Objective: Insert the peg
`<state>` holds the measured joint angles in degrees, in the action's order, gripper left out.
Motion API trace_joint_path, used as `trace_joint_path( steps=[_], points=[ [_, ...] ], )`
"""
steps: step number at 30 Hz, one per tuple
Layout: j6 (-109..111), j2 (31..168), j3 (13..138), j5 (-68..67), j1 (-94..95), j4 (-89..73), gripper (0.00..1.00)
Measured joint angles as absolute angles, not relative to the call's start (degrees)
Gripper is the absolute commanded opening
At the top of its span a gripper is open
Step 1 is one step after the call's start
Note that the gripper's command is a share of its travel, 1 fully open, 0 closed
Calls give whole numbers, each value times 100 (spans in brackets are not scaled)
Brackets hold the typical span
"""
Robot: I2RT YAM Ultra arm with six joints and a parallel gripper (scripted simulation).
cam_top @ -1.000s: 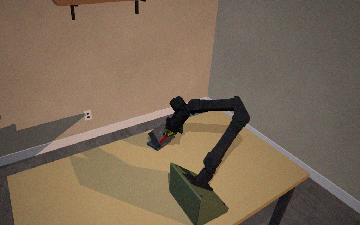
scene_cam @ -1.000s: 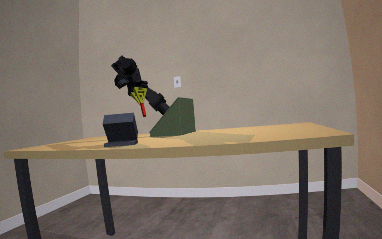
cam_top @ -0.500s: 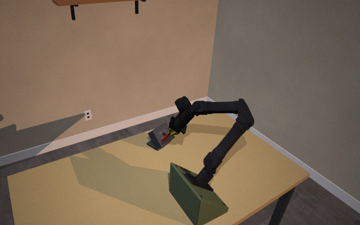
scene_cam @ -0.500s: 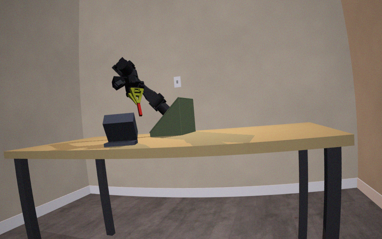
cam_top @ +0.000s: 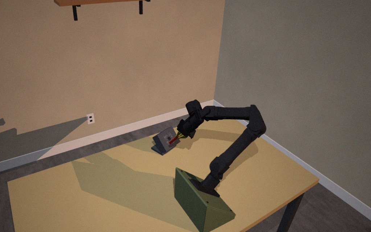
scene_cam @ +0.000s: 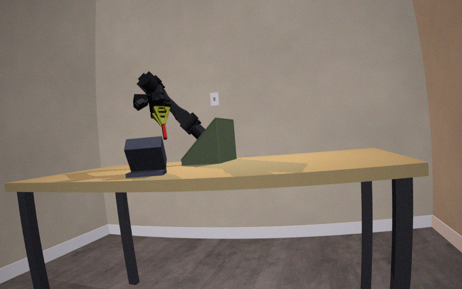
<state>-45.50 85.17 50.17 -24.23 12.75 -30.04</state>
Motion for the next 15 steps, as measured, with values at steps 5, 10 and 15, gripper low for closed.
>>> trace_joint_path(
  steps=[5, 10, 15],
  points=[
    [-4602, 8401, 4969, -2388, 1232, -2886, 0],
    [-4670, 8213, 4821, -2364, 1157, -2786, 0],
    [-4740, 8018, 4707, -2338, 1068, -2657, 0]
  ],
)
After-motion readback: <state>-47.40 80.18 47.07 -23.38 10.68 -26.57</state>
